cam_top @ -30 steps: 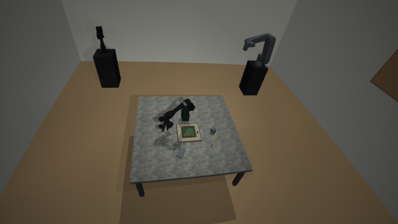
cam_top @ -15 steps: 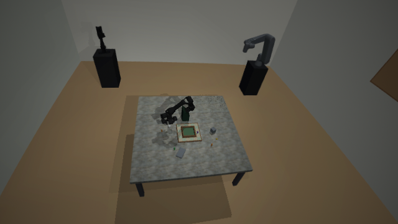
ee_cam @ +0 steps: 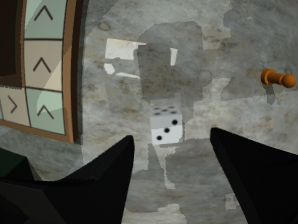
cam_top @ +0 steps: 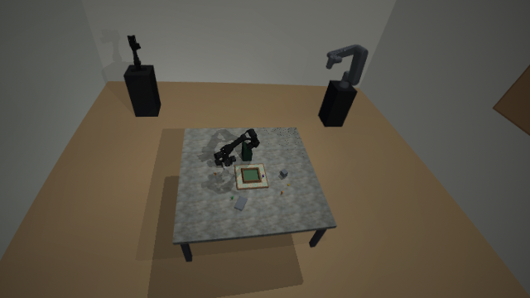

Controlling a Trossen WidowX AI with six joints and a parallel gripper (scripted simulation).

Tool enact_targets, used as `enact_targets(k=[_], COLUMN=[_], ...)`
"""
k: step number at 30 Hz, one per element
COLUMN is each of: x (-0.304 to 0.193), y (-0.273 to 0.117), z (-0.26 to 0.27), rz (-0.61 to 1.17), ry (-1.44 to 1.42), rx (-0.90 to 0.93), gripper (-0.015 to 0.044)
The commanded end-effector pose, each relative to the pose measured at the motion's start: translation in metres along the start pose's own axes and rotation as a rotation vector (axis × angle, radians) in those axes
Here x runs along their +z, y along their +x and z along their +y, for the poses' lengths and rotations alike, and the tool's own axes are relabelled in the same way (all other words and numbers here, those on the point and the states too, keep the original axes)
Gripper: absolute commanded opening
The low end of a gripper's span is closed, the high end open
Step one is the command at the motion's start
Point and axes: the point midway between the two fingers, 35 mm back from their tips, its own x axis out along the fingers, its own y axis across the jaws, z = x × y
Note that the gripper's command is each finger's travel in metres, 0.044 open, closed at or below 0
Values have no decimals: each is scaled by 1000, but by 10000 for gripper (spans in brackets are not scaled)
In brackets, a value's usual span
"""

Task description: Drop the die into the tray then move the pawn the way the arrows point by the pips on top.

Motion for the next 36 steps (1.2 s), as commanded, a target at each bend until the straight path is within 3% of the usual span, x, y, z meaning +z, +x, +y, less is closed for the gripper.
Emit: enact_targets(k=[1,15,22,28,30,36], x=[-1,-1,-1,-1,-1,1], y=[10,30,30,30,29,-17], z=[2,3,3,3,3,-2], rz=[-2,-2,-2,-2,-2,-1], ry=[7,7,7,7,7,8], rx=[11,12,12,12,11,8], gripper=[275,275,91,51,0,0])
